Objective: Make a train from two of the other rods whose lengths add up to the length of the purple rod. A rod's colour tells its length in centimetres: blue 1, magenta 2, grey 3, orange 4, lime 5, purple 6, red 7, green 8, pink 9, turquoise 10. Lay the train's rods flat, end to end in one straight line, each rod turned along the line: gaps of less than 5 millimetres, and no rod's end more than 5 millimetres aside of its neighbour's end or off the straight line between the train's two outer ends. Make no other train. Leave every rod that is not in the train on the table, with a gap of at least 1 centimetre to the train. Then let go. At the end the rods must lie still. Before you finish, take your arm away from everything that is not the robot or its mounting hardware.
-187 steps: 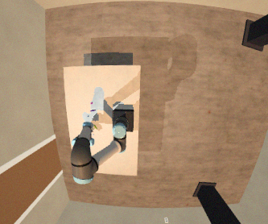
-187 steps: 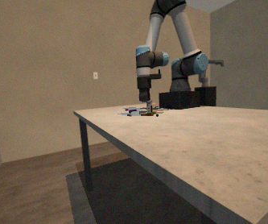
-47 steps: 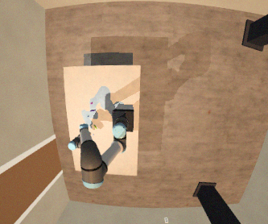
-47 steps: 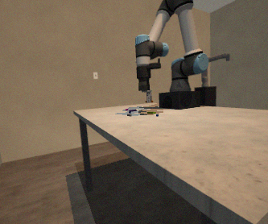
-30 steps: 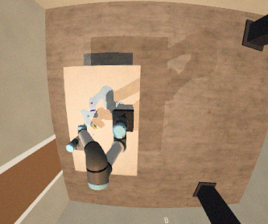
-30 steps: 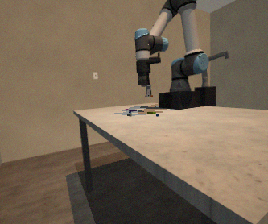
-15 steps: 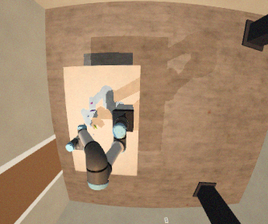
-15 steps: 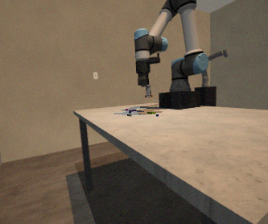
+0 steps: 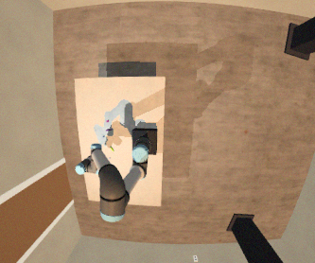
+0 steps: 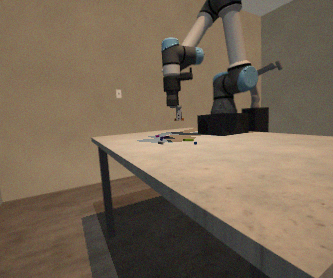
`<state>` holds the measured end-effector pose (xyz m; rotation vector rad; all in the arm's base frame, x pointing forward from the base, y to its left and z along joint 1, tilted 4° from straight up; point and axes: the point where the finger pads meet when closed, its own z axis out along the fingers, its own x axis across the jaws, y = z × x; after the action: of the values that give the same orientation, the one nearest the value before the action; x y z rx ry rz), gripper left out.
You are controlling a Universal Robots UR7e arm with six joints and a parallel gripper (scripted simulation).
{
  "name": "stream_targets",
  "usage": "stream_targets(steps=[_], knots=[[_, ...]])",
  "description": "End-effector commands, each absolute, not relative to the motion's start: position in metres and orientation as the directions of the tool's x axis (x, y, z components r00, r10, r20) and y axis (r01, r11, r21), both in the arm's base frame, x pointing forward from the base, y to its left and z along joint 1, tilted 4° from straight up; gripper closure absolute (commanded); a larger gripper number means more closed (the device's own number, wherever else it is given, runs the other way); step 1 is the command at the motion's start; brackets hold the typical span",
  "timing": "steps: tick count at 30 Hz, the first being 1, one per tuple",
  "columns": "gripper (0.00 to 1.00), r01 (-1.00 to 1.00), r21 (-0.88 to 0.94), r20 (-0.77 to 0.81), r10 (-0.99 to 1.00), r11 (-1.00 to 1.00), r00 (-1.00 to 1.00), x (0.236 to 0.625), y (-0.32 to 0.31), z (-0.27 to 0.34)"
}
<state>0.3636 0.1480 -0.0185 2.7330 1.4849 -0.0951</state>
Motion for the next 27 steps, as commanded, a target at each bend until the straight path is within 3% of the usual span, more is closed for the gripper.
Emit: stream_targets(steps=[1, 27], knots=[[0.76, 0.887, -0.01, -0.063, 0.885, -0.462, 0.461, 0.372, 0.127, -0.017], [0.76, 0.991, -0.043, -0.046, 0.991, 0.128, -0.13, 0.401, -0.024, -0.01]])
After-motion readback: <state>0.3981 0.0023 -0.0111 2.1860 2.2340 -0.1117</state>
